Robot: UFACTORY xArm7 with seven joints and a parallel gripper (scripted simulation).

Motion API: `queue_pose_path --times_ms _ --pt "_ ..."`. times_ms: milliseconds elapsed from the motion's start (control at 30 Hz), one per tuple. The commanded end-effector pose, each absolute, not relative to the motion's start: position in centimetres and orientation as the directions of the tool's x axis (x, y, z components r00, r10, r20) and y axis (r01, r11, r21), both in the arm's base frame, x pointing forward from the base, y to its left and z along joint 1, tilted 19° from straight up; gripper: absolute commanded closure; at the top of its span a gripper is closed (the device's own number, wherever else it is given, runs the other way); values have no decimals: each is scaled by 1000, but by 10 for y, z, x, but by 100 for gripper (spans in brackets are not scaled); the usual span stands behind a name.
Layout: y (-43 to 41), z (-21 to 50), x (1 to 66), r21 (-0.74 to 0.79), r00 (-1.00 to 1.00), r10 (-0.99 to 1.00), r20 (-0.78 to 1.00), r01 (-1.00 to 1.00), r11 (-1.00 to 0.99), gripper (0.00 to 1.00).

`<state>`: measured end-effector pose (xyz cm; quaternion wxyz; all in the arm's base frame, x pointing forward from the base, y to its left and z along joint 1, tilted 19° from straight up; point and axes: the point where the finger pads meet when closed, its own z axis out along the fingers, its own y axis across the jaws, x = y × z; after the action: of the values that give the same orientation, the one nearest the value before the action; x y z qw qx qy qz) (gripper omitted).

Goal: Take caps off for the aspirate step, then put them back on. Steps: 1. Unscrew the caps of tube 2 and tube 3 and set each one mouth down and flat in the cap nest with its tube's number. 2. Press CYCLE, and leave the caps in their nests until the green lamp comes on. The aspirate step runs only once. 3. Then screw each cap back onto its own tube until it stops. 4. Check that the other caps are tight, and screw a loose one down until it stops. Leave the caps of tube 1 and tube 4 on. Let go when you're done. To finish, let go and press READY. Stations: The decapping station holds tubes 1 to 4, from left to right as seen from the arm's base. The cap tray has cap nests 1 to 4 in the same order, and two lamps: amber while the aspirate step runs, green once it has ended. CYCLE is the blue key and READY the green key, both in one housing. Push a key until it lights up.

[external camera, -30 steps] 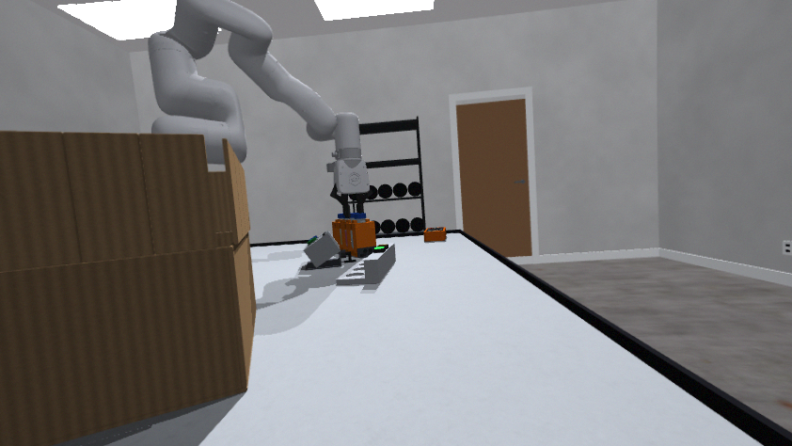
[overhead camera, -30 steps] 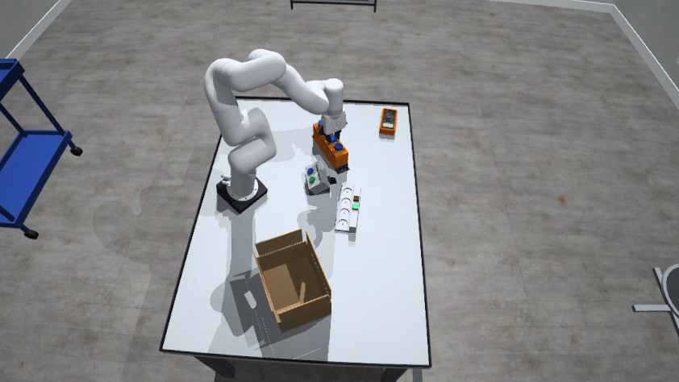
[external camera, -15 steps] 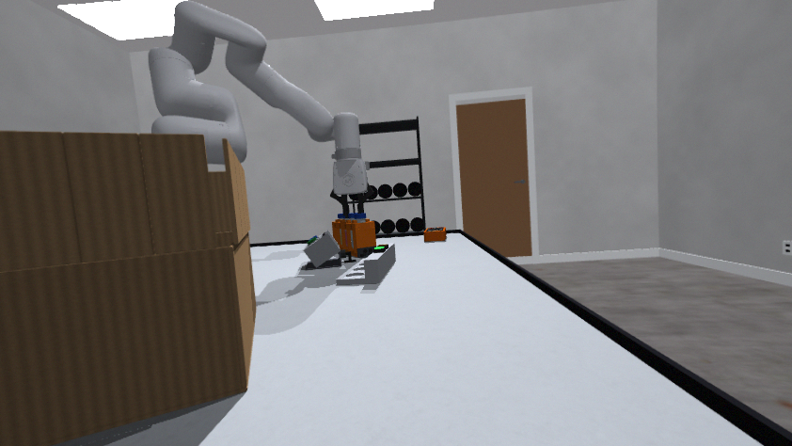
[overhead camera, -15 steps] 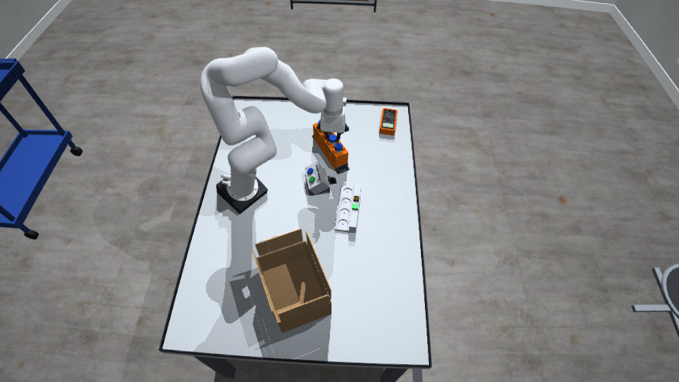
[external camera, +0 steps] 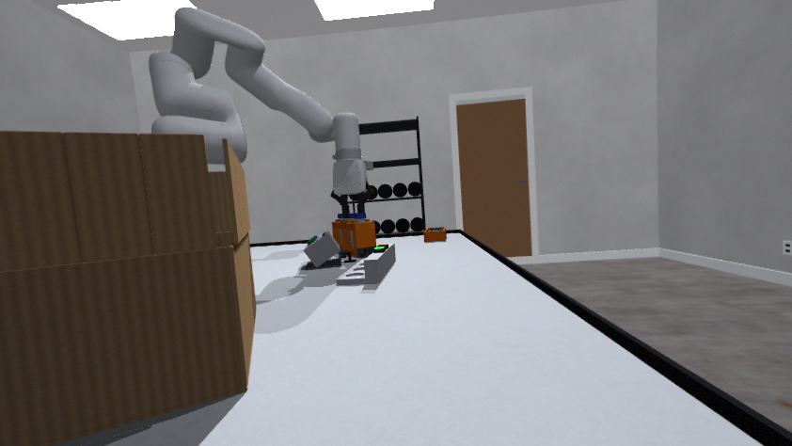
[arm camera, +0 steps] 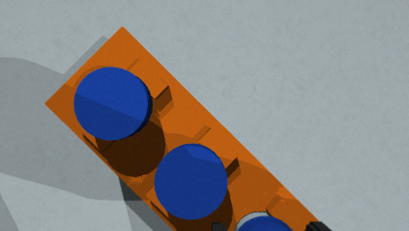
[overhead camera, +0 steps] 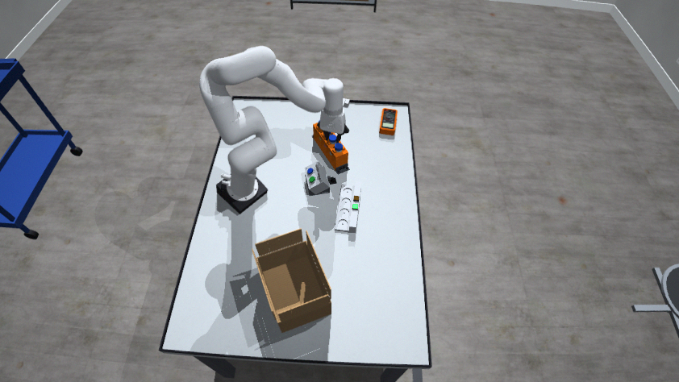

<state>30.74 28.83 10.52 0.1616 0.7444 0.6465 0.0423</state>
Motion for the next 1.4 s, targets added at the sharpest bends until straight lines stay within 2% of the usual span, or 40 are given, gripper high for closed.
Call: queue_pose_path --times_ms 0,100,233,300,367,467,733,867,933,1000,1200,1233,1367 --pt "290 107 308 297 159 977 -142 948 -111 54" --pt "290 107 308 297 159 977 -142 948 -111 54" --pt "290 107 308 239 -142 963 -227 951 197 54" --pt "290 107 308 214 -240 938 -251 931 296 54" --pt "290 107 308 214 -240 938 -251 931 296 54" --pt "290 107 308 145 -463 835 -297 842 519 54" --pt "290 107 308 -5 -794 511 -331 542 840 54" --pt "290 107 308 -85 -902 291 -320 333 939 54" --pt "290 107 308 -85 -902 291 -320 333 939 54" --pt "290 107 308 -142 -948 111 -297 159 977 54" --pt "290 107 308 -142 -948 111 -297 159 977 54" --pt "290 107 308 -142 -948 111 -297 159 977 100" --pt "290 107 308 -142 -948 111 -297 159 977 100"
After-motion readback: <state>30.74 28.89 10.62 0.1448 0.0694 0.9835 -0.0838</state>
